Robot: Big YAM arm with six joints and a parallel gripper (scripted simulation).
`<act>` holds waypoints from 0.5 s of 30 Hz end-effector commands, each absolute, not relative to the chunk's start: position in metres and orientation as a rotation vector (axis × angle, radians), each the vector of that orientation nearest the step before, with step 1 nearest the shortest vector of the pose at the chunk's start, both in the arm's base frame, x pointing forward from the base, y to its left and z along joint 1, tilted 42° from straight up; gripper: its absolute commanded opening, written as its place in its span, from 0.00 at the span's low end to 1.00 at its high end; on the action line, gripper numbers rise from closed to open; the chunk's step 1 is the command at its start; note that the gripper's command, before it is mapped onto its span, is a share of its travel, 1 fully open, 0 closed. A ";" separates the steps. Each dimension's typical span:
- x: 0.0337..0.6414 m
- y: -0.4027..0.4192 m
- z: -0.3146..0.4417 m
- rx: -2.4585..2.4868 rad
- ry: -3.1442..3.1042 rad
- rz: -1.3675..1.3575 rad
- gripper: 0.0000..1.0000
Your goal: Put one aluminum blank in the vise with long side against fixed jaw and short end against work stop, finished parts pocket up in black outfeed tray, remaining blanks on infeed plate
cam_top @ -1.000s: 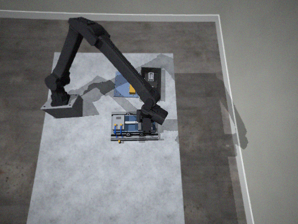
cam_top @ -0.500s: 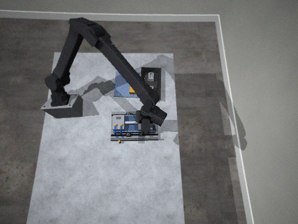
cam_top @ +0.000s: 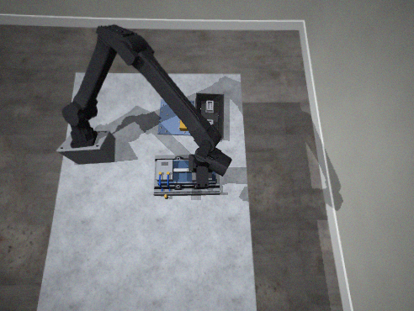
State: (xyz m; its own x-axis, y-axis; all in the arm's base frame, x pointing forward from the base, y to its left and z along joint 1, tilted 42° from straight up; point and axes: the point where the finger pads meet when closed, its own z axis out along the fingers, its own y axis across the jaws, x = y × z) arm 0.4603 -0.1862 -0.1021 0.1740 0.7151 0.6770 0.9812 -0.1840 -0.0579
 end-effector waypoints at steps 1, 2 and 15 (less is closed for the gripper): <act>0.473 -0.186 -0.105 -1.972 -1.619 -0.725 0.00; 0.475 -0.187 -0.105 -1.972 -1.622 -0.726 0.00; 0.473 -0.200 -0.104 -1.998 -1.610 -0.741 0.00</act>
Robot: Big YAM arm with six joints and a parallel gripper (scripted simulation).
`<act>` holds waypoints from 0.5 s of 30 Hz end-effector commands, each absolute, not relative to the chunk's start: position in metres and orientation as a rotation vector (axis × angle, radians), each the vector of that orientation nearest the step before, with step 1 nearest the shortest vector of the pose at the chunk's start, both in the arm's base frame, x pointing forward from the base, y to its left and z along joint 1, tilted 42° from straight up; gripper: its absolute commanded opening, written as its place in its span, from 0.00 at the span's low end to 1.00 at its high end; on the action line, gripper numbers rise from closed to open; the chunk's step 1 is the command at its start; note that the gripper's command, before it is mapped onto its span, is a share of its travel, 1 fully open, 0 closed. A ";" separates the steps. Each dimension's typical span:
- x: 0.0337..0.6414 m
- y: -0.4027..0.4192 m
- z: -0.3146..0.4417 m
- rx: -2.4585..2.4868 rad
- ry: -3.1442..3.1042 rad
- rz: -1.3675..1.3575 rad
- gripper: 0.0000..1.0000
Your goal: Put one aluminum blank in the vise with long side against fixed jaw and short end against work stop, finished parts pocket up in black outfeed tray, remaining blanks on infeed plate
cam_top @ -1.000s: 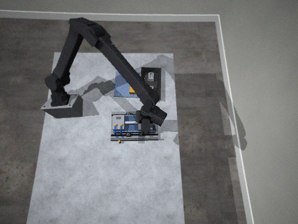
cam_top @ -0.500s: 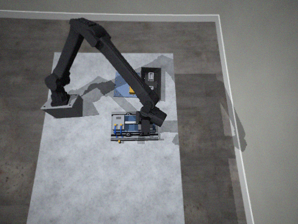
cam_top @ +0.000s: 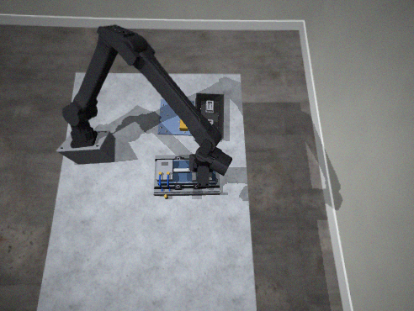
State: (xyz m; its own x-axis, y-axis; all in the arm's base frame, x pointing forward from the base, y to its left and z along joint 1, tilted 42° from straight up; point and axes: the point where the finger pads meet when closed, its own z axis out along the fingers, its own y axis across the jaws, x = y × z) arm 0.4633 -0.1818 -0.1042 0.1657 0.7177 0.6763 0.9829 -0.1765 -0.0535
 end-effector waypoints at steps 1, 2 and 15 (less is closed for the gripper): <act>0.472 -0.201 -0.104 -2.000 -1.609 -0.742 0.00; 0.472 -0.201 -0.104 -2.001 -1.608 -0.742 0.00; 0.471 -0.203 -0.104 -2.005 -1.603 -0.743 0.00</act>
